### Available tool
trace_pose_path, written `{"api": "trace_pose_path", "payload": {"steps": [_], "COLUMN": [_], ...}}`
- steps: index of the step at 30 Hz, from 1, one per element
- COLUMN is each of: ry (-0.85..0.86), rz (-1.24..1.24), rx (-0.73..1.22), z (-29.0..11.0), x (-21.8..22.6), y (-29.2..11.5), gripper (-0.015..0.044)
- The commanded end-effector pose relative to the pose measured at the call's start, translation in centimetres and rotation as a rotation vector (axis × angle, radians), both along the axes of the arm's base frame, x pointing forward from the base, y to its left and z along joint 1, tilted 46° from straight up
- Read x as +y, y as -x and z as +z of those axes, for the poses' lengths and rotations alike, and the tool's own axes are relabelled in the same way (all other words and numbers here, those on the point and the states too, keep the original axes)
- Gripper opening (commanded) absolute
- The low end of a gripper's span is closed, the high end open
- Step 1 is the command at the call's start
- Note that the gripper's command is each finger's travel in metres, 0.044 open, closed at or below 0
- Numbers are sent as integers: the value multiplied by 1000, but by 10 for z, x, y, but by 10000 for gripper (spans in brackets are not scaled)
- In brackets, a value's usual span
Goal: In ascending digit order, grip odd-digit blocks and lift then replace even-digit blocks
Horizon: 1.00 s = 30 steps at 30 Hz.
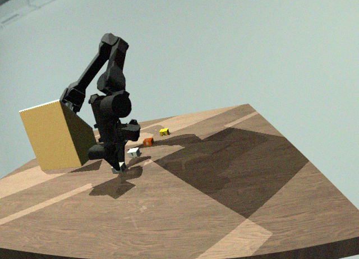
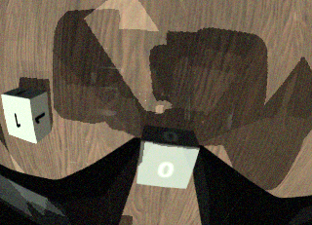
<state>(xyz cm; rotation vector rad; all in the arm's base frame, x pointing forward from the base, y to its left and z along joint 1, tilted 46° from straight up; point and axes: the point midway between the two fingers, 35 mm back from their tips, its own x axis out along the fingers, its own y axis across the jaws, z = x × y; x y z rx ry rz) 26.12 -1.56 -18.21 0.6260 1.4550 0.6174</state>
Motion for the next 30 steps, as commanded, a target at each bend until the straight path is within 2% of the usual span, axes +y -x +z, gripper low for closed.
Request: {"api": "trace_pose_path", "payload": {"steps": [1,30], "ry": [-2,-1], "rz": [-3,-3], "rx": [1,1], "z": [0,10], "x": [1,-11], "y": [0,0], "gripper": [120,120]}}
